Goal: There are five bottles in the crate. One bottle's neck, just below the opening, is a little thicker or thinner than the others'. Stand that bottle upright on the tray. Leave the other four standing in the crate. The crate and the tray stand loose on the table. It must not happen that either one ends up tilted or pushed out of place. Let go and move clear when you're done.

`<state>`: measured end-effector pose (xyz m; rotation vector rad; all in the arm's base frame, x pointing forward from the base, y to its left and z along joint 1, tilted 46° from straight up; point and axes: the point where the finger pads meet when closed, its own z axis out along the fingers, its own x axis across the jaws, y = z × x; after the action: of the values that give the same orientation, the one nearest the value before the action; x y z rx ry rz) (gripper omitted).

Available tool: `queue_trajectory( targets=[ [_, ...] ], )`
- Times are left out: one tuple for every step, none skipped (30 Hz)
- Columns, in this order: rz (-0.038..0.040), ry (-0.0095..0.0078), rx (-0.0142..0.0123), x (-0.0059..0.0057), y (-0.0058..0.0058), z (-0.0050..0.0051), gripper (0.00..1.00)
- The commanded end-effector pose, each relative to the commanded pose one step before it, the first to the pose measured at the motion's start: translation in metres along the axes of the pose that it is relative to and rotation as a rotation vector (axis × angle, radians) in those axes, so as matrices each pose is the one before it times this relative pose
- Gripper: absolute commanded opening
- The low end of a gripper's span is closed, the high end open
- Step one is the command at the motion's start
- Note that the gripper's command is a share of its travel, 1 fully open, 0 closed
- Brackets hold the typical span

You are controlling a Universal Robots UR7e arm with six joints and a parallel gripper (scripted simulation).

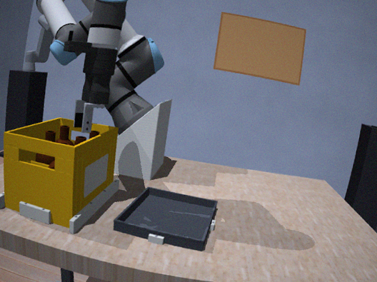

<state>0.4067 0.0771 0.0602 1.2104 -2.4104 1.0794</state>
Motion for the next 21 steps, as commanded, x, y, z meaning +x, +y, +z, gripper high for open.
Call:
queue_trajectory(
  targets=[
    [0.00039,-0.00087,0.00055,-0.00017,-0.00018,-0.00036,1.00],
    [0.00000,0.00000,0.00000,0.00000,0.00000,0.00000,1.00],
    [0.00000,0.00000,0.00000,0.00000,0.00000,0.00000,1.00],
    [0.00000,0.00000,0.00000,0.00000,0.00000,0.00000,1.00],
    [0.00000,0.00000,0.00000,0.00000,0.00000,0.00000,1.00],
    [0.00000,0.00000,0.00000,0.00000,0.00000,0.00001,1.00],
    [0.00000,0.00000,0.00000,0.00000,0.00000,0.00003,1.00],
    [0.00000,0.00000,0.00000,0.00000,0.00000,0.00006,1.00],
    [0.00000,0.00000,0.00000,0.00000,0.00000,0.00010,1.00],
    [0.00000,0.00000,0.00000,0.00000,0.00000,0.00014,1.00],
    [0.00000,0.00000,0.00000,0.00000,0.00000,0.00019,1.00],
    [0.00000,0.00000,0.00000,0.00000,0.00000,0.00024,1.00],
    [0.00000,0.00000,0.00000,0.00000,0.00000,0.00030,1.00],
    [0.00000,0.00000,0.00000,0.00000,0.00000,0.00035,1.00],
    [0.00000,0.00000,0.00000,0.00000,0.00000,0.00042,1.00],
    [0.00000,0.00000,0.00000,0.00000,0.00000,0.00000,1.00],
    [0.00000,0.00000,0.00000,0.00000,0.00000,0.00000,1.00],
    [0.00000,0.00000,0.00000,0.00000,0.00000,0.00048,1.00],
    [0.00000,0.00000,0.00000,0.00000,0.00000,0.00054,1.00],
    [0.00000,0.00000,0.00000,0.00000,0.00000,0.00060,1.00],
    [0.00000,0.00000,0.00000,0.00000,0.00000,0.00067,1.00]
  ],
)
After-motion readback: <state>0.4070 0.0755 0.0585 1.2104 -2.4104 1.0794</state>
